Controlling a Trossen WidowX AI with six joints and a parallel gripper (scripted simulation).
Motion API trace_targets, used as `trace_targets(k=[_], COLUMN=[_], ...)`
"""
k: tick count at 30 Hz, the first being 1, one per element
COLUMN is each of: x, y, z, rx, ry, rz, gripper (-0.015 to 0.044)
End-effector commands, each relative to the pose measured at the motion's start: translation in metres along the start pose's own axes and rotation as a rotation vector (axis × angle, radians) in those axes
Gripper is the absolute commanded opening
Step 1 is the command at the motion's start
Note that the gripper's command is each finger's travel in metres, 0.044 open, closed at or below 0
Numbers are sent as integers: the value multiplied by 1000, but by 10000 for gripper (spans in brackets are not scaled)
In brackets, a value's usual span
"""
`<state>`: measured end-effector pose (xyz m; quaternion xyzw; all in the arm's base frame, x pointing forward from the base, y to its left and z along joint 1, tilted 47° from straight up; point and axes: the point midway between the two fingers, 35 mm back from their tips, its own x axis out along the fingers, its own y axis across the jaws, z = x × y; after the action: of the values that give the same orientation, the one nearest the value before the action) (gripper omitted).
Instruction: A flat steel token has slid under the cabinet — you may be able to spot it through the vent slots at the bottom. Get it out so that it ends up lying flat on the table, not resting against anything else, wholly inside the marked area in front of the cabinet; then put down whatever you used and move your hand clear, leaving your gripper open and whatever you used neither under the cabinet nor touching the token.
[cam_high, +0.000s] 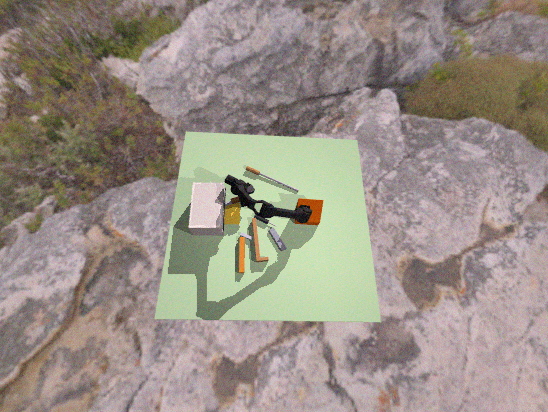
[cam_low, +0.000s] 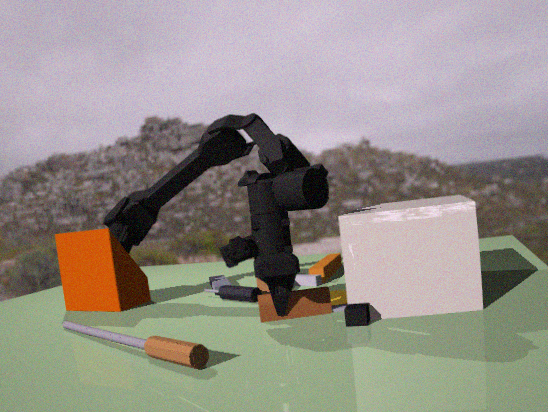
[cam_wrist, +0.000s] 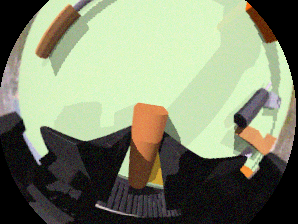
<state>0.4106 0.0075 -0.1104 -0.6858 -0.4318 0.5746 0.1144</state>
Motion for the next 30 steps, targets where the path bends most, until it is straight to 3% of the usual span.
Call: trace_targets(k=[1, 30], x=[0, 1], y=[-3, -16], z=[-4, 7], rx=[-3, -2], ry=[6, 6], rz=[-1, -2], gripper=[0, 0])
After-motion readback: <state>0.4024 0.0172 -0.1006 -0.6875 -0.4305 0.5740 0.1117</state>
